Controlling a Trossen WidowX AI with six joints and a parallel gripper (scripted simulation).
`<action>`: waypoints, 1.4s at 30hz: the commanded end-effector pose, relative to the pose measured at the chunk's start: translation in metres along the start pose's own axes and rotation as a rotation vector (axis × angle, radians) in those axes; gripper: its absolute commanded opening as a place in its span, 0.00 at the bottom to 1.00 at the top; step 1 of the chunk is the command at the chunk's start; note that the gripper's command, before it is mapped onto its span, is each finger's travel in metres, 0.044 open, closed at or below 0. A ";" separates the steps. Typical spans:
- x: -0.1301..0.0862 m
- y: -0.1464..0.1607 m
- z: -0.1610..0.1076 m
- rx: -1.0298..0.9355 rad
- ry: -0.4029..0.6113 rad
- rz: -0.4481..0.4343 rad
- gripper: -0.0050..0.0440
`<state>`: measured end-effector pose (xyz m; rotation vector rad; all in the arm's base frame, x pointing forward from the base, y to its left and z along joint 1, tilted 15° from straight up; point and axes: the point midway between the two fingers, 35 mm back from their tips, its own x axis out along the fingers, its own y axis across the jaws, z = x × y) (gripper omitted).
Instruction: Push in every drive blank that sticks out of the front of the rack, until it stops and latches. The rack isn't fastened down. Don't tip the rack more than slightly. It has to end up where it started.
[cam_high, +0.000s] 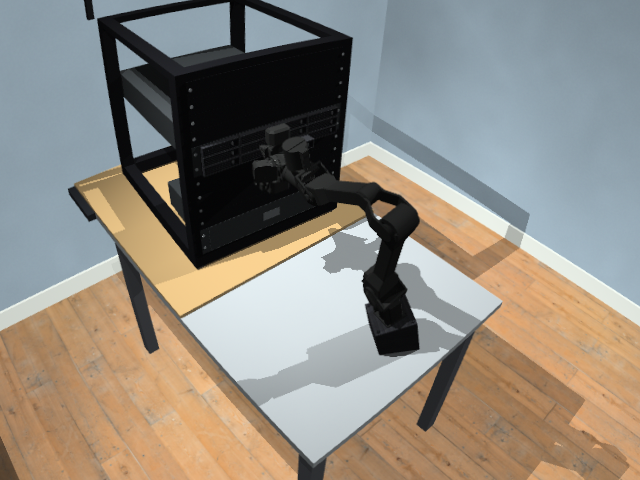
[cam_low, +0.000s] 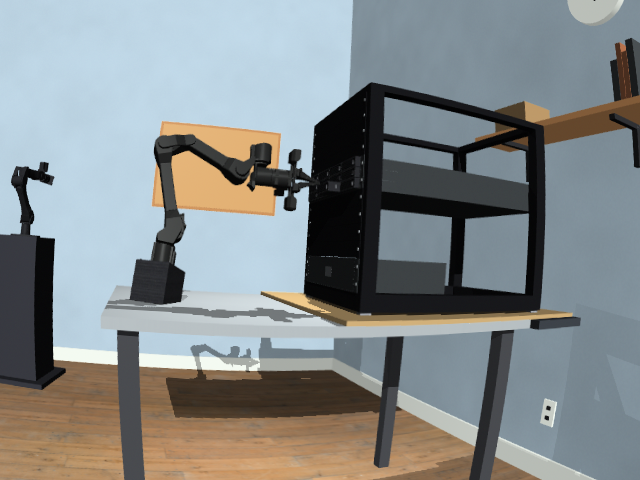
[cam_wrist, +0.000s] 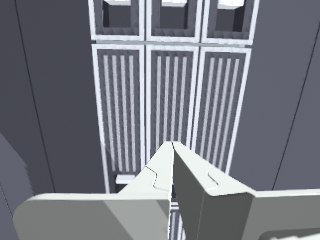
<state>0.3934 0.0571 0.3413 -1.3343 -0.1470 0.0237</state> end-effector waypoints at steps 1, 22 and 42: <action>0.001 -0.011 0.002 0.004 -0.006 -0.024 0.00; 0.006 -0.011 0.002 0.004 -0.006 -0.024 0.00; 0.007 -0.011 0.002 0.004 -0.006 -0.024 0.00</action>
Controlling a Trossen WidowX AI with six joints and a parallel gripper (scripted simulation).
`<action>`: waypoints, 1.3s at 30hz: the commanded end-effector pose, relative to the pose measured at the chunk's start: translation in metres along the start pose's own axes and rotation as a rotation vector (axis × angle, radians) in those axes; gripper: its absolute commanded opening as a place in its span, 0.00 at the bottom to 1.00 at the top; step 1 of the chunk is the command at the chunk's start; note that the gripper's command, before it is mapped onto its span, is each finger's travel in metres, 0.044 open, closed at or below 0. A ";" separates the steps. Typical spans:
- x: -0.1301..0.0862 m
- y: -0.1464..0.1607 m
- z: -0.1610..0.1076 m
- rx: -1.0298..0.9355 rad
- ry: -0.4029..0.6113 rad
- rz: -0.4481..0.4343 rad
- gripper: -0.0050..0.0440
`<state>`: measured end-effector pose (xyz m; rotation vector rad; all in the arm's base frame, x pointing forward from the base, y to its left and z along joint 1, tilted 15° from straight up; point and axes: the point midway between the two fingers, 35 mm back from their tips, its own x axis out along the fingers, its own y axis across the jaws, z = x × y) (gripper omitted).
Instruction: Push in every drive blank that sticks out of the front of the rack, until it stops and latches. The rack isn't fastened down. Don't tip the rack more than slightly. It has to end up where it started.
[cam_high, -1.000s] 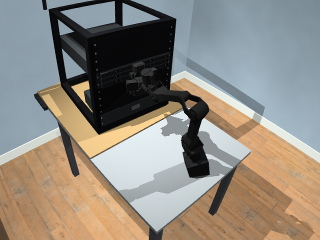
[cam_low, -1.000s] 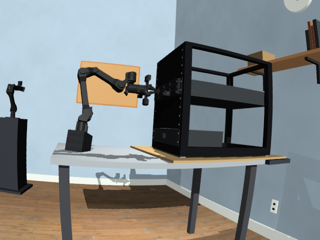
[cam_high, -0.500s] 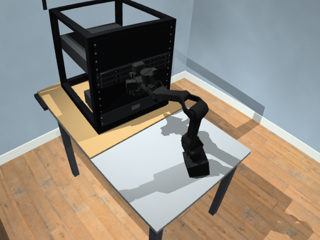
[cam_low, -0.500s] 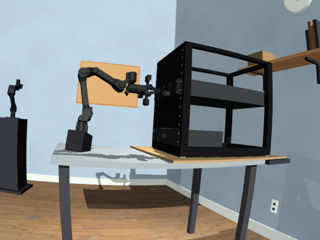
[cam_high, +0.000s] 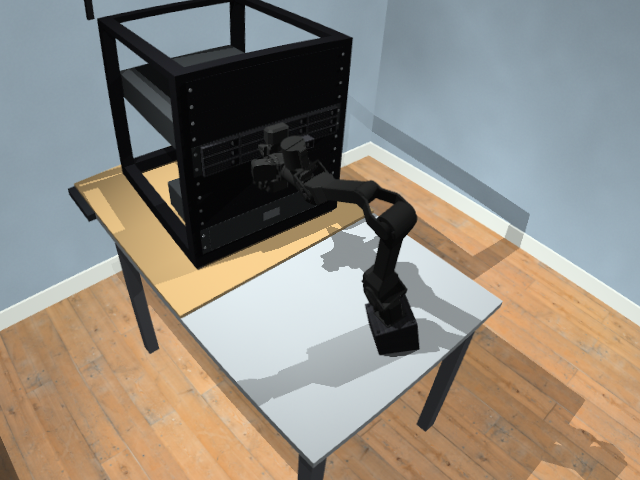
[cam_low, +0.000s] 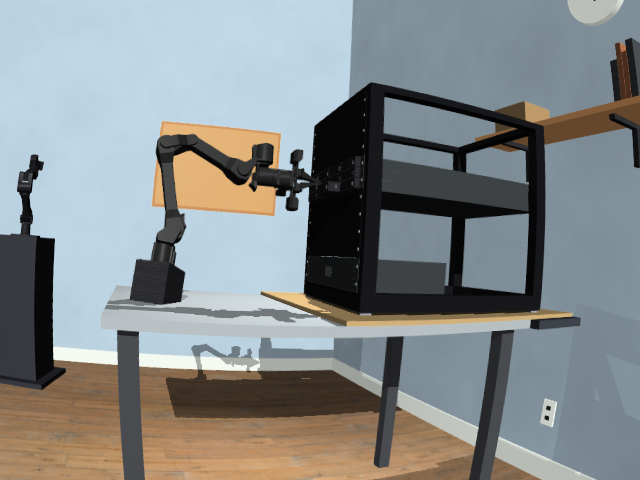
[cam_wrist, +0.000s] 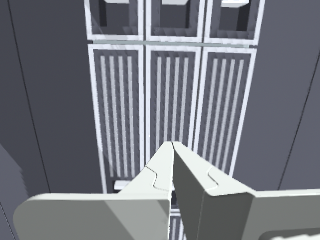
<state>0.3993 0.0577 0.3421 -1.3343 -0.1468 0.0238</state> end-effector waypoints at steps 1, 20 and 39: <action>0.001 -0.011 0.002 0.004 -0.006 -0.024 0.00; 0.004 -0.011 0.002 0.004 -0.006 -0.024 0.00; 0.005 -0.011 0.002 0.004 -0.006 -0.024 0.00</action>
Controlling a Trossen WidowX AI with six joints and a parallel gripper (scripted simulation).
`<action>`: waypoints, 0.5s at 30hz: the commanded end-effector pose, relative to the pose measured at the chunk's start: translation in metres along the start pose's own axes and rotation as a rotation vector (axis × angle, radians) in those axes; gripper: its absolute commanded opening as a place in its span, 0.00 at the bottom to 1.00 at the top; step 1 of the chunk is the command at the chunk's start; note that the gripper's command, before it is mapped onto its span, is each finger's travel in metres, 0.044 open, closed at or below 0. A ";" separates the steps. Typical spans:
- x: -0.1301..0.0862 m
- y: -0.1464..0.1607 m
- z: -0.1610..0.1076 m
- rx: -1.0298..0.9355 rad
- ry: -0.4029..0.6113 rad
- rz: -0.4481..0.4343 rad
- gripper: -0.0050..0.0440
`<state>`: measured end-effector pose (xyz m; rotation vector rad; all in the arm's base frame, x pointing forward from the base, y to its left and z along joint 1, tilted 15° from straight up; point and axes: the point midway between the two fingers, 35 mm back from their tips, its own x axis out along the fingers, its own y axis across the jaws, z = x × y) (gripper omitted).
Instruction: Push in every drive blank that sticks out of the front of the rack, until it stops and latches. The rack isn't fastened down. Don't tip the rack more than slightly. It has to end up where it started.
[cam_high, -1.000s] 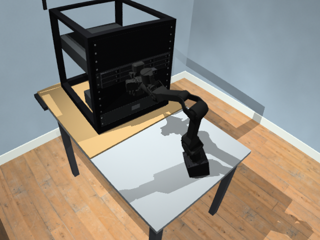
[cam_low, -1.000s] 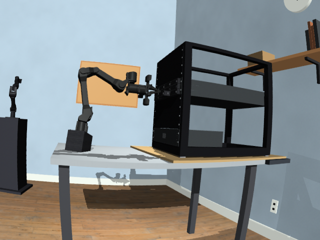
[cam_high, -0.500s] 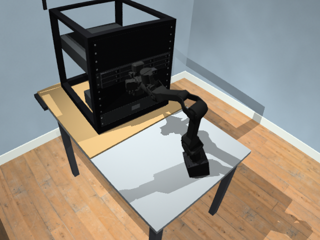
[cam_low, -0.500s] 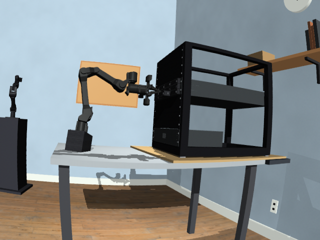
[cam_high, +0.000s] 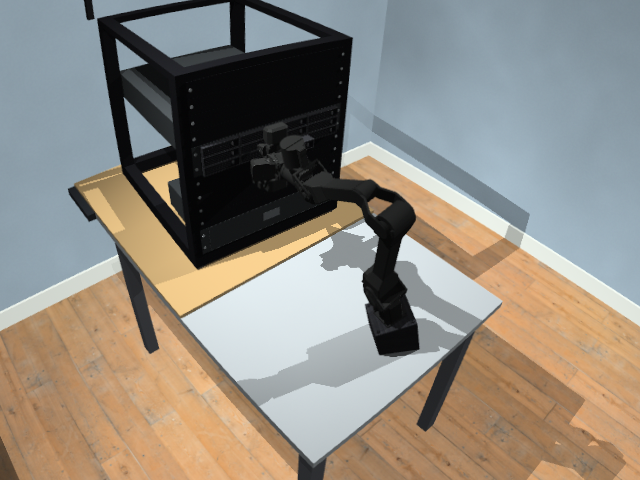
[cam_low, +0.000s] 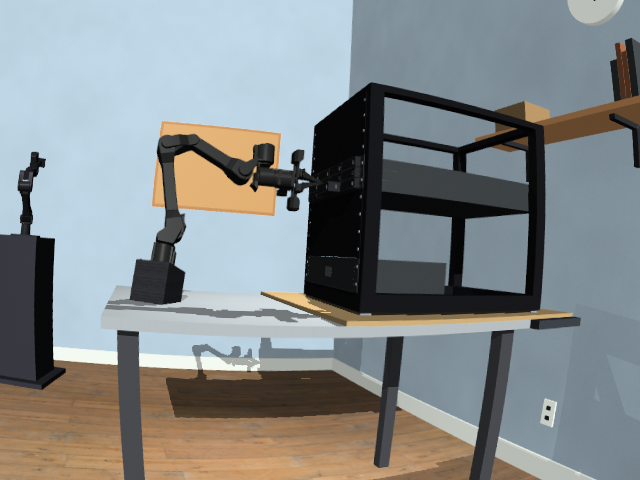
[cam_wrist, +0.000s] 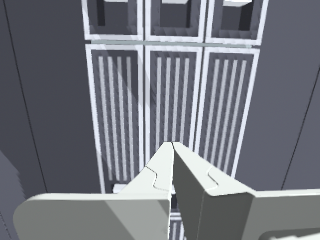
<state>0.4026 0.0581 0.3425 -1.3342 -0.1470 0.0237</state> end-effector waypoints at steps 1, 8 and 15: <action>0.002 -0.011 0.002 0.004 -0.006 -0.024 0.00; 0.003 -0.011 0.002 0.004 -0.006 -0.024 0.00; 0.003 -0.011 0.002 0.004 -0.006 -0.024 0.00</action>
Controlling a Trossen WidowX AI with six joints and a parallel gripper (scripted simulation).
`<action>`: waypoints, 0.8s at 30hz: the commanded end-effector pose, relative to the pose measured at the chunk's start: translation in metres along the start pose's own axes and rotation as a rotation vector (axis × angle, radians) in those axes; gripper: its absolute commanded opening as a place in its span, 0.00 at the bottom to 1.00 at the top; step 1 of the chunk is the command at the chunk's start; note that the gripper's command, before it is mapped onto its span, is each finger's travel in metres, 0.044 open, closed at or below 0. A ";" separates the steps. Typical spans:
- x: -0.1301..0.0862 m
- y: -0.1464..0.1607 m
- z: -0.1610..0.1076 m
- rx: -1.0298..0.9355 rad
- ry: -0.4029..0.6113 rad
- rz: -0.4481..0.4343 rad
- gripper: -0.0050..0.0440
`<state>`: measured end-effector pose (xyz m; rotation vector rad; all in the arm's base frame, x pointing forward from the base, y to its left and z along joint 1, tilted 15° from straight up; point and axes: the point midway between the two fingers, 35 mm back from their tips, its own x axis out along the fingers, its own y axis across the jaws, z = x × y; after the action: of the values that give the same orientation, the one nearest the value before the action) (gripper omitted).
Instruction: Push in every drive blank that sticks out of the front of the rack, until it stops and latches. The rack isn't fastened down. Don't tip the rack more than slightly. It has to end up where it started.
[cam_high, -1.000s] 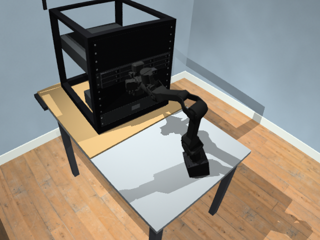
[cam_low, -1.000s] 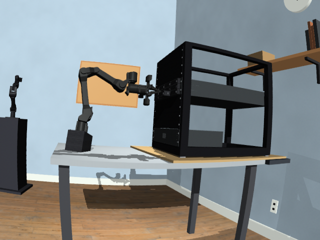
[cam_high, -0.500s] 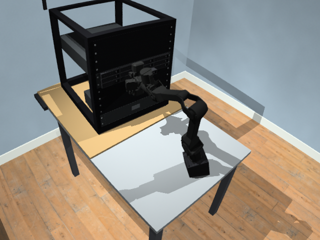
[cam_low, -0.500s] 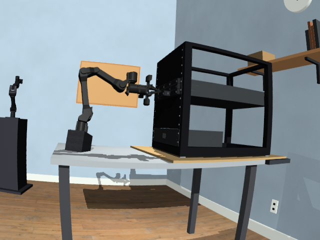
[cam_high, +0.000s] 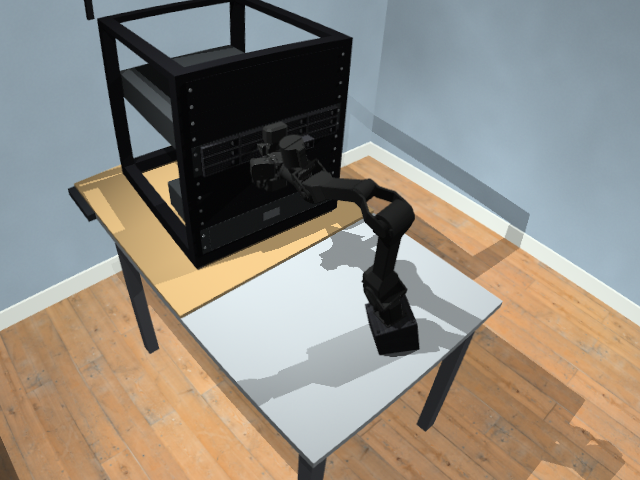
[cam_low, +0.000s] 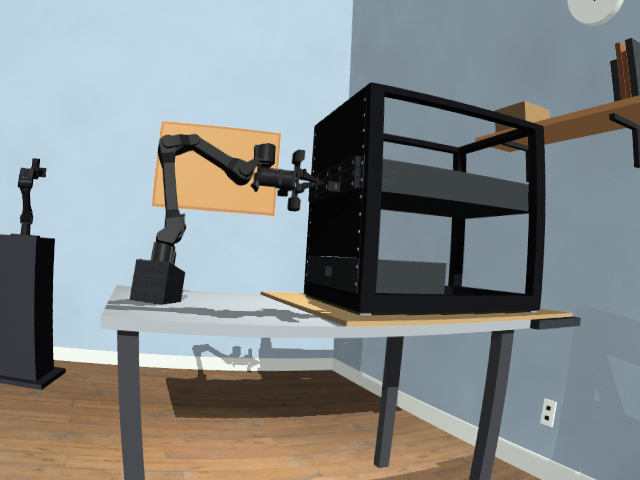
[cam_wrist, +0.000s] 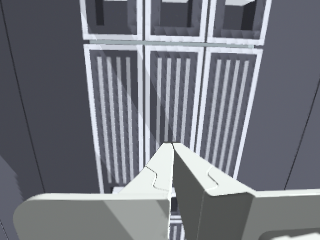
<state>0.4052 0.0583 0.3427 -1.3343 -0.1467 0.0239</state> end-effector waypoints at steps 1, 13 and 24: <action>0.001 -0.011 0.002 0.004 -0.006 -0.024 0.00; 0.001 -0.011 0.002 0.004 -0.006 -0.024 0.00; 0.004 -0.011 0.002 0.004 -0.006 -0.024 0.00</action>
<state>0.4060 0.0584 0.3430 -1.3341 -0.1471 0.0237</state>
